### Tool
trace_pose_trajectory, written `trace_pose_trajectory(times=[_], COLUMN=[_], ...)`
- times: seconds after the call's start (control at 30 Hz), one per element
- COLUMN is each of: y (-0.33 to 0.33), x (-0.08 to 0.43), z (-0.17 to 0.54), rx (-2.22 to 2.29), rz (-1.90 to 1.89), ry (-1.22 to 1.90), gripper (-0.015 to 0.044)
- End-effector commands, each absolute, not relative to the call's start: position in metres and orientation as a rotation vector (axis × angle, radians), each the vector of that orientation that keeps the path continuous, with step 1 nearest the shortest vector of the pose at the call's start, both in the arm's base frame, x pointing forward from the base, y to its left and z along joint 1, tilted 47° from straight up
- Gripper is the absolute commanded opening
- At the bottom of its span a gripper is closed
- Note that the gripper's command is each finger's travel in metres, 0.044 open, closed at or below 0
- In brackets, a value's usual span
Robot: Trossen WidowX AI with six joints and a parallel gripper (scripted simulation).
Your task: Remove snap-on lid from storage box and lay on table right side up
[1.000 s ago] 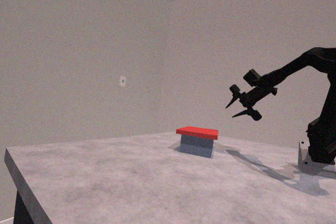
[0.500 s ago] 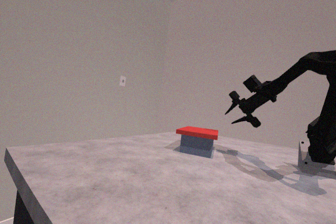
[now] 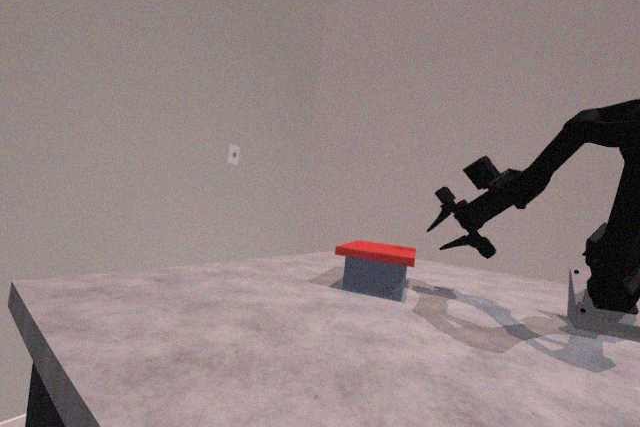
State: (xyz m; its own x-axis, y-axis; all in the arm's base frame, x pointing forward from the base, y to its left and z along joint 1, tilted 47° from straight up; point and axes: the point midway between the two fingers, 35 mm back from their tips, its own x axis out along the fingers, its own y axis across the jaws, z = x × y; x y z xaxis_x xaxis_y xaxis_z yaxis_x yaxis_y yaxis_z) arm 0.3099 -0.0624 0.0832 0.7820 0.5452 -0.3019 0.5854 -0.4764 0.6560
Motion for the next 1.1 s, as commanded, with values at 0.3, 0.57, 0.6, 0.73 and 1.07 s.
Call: trace_pose_trajectory(times=[0.3, 0.57, 0.6, 0.73, 1.07], y=[-0.052, -0.045, -0.044, -0.04, -0.03], x=[0.326, 0.337, 0.338, 0.343, 0.355], z=[0.073, 0.069, 0.068, 0.066, 0.062], rx=[2.182, 2.182, 2.182, 2.183, 2.188], rz=[-0.082, -0.083, -0.083, -0.081, -0.074], ry=[0.849, 0.849, 0.849, 0.848, 0.844], gripper=[0.0235, 0.0235, 0.0235, 0.0235, 0.0235])
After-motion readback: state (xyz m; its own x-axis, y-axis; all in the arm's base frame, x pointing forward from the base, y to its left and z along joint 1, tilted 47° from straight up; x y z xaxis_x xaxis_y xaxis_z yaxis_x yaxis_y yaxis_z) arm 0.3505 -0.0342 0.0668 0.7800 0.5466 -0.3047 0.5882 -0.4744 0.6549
